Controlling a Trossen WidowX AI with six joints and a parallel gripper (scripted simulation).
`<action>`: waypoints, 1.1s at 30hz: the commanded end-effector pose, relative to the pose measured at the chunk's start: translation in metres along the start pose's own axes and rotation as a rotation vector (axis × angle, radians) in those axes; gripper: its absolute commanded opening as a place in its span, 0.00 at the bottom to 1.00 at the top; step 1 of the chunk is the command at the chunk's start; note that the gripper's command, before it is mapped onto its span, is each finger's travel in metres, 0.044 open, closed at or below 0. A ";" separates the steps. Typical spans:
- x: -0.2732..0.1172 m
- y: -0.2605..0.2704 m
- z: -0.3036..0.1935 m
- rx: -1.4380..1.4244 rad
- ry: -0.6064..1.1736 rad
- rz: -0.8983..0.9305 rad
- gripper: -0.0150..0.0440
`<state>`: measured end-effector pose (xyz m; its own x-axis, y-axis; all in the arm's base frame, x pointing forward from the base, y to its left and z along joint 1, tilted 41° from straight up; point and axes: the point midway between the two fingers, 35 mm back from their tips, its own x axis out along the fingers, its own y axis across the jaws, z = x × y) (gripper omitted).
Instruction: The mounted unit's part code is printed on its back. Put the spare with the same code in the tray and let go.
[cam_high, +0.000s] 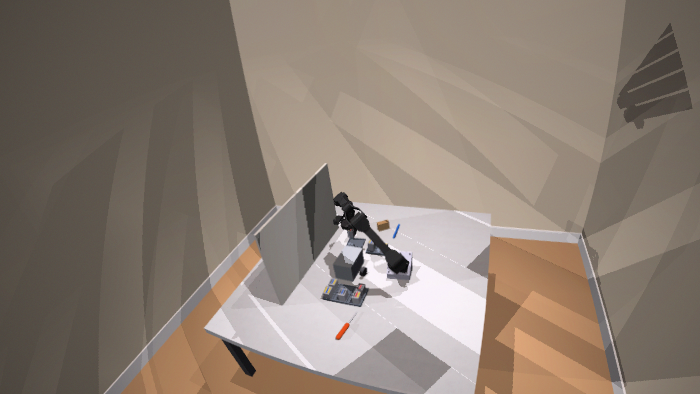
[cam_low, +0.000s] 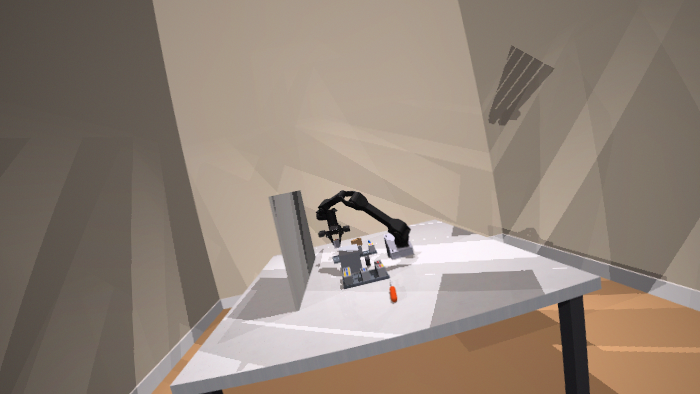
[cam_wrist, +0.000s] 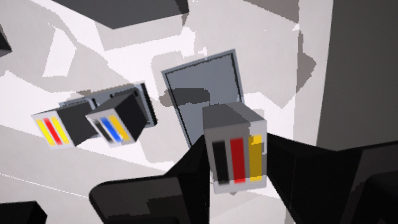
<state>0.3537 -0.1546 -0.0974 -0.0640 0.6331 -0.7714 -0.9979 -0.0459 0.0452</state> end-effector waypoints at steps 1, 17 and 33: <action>0.004 0.000 0.000 0.003 -0.004 -0.002 0.25; 0.016 0.001 0.001 0.002 -0.006 0.000 0.25; 0.028 0.002 0.002 0.001 -0.008 0.002 0.25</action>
<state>0.3503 -0.1376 -0.1158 -0.0683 0.6356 -0.7690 -0.9976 -0.0506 0.0467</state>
